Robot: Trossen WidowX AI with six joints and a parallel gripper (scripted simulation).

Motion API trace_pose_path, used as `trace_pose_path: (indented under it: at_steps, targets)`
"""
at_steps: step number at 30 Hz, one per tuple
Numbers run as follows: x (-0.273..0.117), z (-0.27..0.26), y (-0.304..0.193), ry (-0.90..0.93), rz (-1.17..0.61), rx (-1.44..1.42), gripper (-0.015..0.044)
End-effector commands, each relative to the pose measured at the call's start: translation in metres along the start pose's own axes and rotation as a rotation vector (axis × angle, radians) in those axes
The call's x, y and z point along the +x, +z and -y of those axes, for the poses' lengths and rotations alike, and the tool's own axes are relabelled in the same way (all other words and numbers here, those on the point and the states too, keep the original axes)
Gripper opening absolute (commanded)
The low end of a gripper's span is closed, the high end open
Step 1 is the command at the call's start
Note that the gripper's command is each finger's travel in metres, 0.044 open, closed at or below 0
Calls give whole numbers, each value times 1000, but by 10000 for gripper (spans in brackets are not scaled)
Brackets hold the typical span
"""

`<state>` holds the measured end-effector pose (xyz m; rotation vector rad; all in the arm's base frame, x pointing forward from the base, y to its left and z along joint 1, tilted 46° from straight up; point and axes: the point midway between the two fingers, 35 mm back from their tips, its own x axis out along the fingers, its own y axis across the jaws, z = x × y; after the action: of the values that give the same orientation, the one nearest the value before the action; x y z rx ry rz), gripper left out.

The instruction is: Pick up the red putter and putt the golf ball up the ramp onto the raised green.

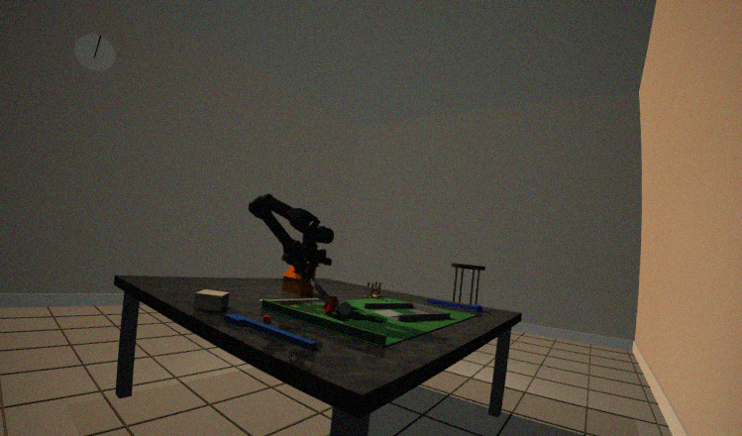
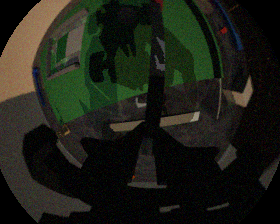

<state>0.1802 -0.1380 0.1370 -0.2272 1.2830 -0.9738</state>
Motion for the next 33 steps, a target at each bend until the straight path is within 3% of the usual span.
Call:
trace_pose_path:
  at_steps: [1, 23, 33]
  targets:
    - [-1, 0, 1, 1, 3, 3, 0]
    - [4, 25, 0, -3, 1, -4, 0]
    - [3, -100, 1, 9, 4, 2, 0]
